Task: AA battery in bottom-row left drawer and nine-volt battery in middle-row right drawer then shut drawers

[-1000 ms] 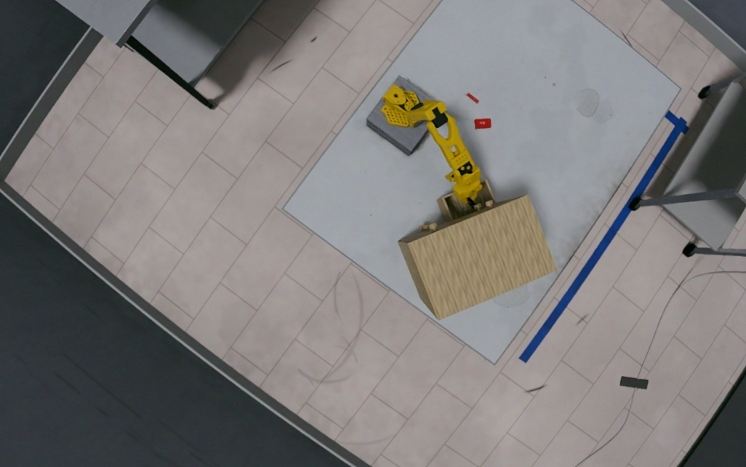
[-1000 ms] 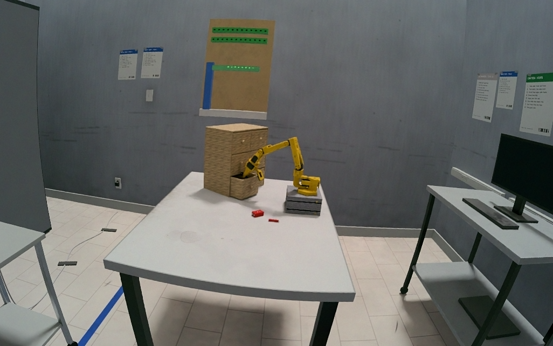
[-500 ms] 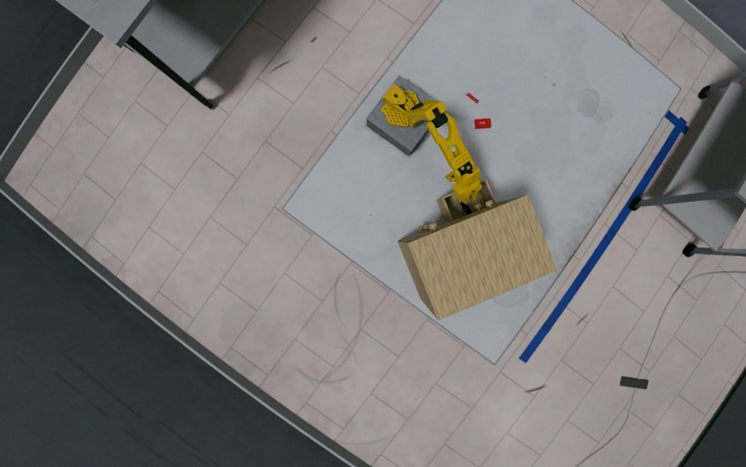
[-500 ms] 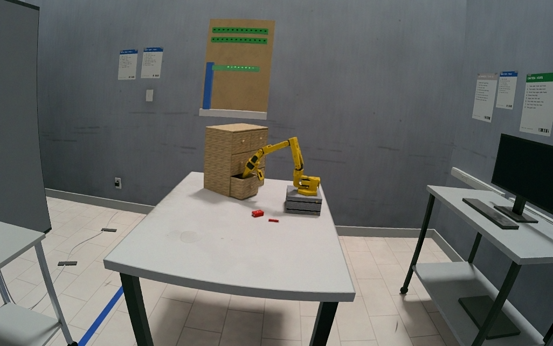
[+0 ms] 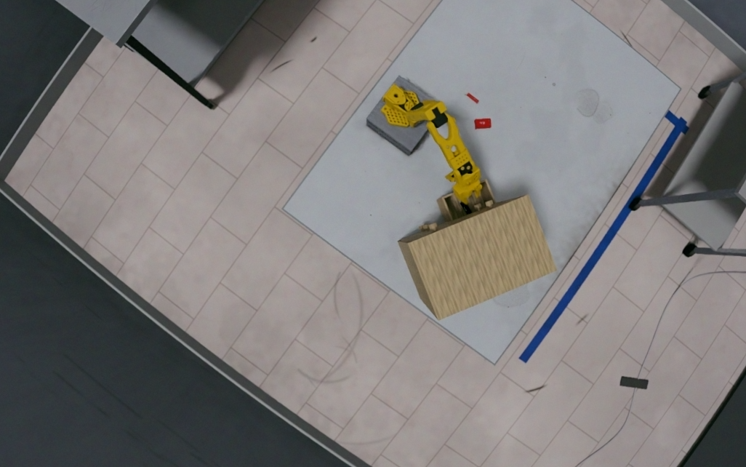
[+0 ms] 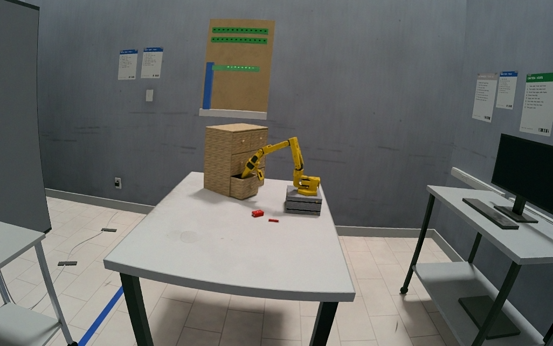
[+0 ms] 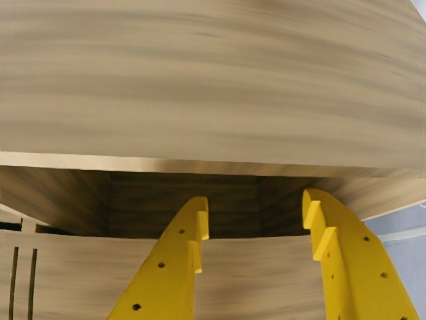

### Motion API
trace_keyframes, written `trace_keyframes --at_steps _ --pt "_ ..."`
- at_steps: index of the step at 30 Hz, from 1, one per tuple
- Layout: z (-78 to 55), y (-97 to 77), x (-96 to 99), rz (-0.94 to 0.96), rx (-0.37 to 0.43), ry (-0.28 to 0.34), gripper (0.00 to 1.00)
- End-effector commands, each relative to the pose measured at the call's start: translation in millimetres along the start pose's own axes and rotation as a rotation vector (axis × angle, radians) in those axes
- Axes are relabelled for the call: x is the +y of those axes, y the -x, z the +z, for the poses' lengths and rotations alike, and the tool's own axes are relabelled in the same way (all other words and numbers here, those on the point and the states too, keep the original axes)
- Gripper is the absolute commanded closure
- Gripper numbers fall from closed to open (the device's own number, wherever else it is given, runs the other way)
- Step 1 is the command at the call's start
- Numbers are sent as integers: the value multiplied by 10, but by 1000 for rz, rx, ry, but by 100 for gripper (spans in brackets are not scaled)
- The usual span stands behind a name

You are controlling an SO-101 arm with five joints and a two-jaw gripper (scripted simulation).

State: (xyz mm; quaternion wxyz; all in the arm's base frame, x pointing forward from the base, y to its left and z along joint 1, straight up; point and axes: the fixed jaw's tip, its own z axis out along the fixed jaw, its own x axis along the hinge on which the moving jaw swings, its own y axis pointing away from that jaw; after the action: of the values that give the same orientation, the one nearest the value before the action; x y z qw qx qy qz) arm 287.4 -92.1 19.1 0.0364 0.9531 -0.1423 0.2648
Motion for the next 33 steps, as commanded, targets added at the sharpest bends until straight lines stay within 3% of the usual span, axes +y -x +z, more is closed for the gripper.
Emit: trace_keyframes --at_steps 1,12,26,33 --pt "29 62 9 -7 -21 1 80" --pt "29 62 9 -7 -21 1 75" --pt "-270 -120 7 13 -21 1 75" --pt "-279 -124 7 13 -21 1 75"
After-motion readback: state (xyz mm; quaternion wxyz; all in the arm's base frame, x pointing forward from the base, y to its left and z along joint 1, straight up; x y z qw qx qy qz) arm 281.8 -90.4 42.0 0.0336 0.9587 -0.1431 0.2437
